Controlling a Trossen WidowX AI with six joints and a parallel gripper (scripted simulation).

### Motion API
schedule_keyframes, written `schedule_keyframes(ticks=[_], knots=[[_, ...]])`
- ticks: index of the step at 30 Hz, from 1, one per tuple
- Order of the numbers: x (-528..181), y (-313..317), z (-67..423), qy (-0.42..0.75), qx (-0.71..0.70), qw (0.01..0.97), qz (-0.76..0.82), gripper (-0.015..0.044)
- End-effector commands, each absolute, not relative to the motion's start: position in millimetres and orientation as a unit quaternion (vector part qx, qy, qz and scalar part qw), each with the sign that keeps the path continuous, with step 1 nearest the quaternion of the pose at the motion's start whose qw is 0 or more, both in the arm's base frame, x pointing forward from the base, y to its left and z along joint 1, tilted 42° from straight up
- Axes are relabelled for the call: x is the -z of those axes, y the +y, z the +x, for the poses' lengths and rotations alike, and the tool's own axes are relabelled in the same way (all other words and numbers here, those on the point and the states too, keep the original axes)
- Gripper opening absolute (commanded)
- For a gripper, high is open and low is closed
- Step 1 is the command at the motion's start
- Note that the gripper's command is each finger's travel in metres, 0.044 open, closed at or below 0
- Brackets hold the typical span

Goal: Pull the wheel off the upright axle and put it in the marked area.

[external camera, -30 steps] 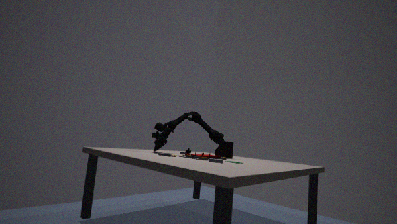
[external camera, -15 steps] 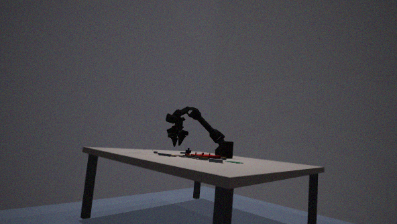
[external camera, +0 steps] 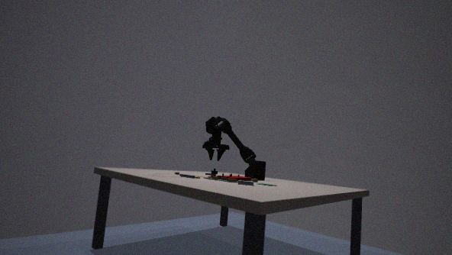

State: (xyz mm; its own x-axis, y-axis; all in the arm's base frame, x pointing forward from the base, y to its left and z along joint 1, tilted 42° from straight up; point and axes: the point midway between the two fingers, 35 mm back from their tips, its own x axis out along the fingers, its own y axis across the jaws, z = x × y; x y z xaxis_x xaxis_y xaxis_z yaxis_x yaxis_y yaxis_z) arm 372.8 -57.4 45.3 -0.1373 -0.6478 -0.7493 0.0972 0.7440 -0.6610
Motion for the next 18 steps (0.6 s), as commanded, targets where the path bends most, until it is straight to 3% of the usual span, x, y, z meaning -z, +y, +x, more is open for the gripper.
schedule_keyframes(ticks=[1,17,18], knots=[[-42,-52,369,0.693,0.298,0.626,-0.2,0.03],[12,-102,359,0.692,0.3,0.625,-0.201,0.03],[10,-101,357,0.695,0.302,0.622,-0.195,0.0274]])
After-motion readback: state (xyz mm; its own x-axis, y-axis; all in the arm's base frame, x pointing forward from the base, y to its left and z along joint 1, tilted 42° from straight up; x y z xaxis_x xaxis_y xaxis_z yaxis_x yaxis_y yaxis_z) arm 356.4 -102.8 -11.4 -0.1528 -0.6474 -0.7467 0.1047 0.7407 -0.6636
